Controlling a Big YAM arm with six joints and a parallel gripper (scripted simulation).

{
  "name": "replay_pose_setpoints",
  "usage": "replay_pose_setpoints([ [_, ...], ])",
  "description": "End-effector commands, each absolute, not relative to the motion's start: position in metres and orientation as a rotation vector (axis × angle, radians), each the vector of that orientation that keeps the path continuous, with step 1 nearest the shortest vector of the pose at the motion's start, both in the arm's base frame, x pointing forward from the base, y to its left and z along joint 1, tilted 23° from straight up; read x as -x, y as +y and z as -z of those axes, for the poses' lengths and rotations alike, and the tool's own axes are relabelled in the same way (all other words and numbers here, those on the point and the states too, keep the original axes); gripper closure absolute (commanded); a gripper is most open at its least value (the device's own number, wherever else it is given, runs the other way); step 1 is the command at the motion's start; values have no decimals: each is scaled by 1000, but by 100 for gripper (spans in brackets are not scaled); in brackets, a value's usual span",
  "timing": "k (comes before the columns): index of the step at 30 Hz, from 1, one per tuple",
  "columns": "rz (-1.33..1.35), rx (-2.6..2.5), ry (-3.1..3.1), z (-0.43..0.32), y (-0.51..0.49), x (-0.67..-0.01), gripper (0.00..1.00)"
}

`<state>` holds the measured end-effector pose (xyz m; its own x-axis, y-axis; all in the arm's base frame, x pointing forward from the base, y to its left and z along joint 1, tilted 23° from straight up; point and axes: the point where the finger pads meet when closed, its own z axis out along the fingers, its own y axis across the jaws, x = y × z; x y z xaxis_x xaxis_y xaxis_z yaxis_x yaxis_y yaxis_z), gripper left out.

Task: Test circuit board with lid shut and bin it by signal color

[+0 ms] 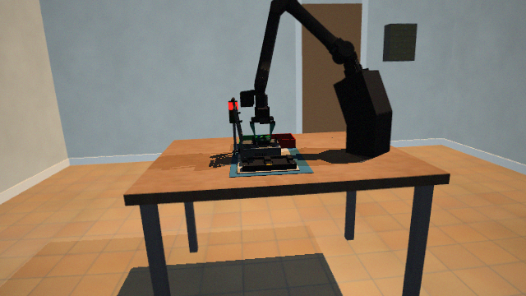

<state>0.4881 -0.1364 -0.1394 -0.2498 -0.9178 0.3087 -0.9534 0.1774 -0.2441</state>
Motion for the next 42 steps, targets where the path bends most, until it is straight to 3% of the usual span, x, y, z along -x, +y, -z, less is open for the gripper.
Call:
replay_pose_setpoints([
  [1,-635,-1888,-2343,124,-125,-500,28],
  [21,-617,-1887,-2335,127,-123,-495,28],
  [42,-624,-1884,-2341,74,-105,-484,28],
])
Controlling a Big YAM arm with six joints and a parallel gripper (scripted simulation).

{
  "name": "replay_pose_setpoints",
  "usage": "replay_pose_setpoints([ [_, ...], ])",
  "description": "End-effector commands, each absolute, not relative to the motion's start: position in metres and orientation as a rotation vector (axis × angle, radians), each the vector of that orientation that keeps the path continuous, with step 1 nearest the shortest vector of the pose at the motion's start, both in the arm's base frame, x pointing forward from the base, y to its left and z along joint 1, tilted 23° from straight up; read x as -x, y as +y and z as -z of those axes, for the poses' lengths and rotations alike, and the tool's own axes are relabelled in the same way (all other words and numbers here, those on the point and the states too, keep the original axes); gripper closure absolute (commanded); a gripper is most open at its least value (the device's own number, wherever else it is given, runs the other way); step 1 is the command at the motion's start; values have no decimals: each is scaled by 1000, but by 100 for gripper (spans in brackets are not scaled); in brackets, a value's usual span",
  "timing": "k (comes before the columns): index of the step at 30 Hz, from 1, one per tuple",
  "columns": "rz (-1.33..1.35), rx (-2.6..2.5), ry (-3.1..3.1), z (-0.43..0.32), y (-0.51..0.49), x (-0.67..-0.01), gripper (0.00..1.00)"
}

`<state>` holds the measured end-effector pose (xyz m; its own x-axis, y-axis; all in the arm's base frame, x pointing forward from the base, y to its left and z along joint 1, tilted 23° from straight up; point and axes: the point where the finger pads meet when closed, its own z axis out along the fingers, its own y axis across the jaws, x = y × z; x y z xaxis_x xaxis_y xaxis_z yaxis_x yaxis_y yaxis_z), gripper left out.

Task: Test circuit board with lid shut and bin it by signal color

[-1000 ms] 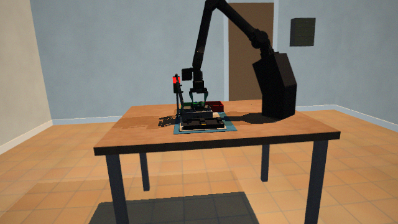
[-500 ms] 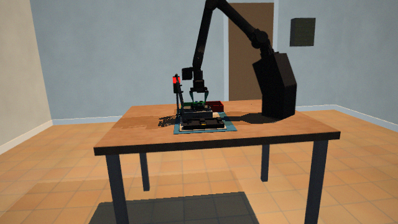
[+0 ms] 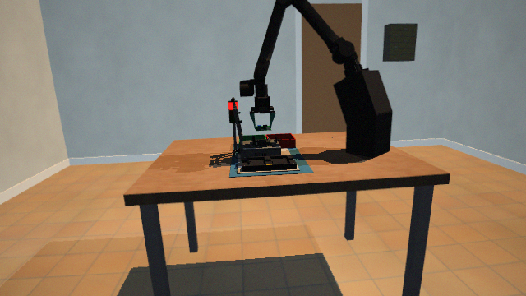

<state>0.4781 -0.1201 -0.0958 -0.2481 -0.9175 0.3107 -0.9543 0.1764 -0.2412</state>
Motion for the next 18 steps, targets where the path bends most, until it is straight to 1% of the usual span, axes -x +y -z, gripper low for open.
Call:
replay_pose_setpoints([
  [1,-624,-1884,-2341,70,-104,-483,28],
  [9,-634,-1885,-2347,48,-96,-484,28],
  [11,-634,-1885,-2347,48,-96,-484,28],
  [12,-589,-1881,-2326,65,-95,-477,28],
  [18,-633,-1889,-2344,51,-95,-487,28],
])
